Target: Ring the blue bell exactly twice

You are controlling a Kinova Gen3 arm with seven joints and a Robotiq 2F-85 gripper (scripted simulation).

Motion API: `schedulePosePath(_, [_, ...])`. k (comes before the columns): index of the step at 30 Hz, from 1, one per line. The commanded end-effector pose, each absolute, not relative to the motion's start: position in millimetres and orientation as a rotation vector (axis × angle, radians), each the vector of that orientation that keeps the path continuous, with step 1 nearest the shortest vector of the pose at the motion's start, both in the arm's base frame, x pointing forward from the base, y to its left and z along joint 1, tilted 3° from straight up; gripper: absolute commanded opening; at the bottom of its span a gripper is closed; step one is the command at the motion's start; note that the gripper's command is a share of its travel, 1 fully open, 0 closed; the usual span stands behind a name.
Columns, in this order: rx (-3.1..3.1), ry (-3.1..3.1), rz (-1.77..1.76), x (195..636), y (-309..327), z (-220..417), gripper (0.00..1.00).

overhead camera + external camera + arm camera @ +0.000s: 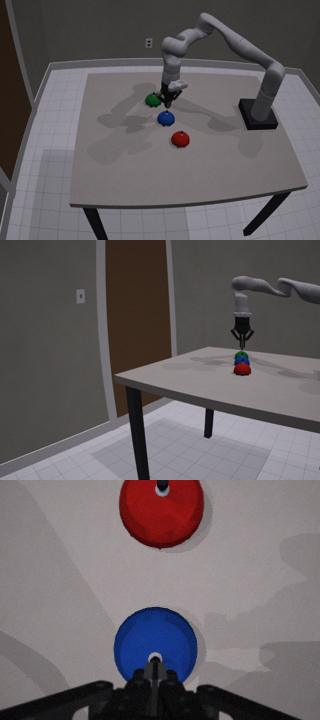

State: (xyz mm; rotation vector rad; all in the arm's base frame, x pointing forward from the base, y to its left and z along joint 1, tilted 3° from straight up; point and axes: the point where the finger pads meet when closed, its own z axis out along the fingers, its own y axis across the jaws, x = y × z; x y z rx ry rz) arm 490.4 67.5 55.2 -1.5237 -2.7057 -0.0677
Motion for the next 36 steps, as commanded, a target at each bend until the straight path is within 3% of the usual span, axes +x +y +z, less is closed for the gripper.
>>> schedulePosePath(1, [-1.521, -2.704, -0.068, 489.7, 68.5, 51.2, 0.00])
schedulePosePath(36, [-1.521, -2.704, -0.068, 489.9, 69.0, 43.0, 0.00])
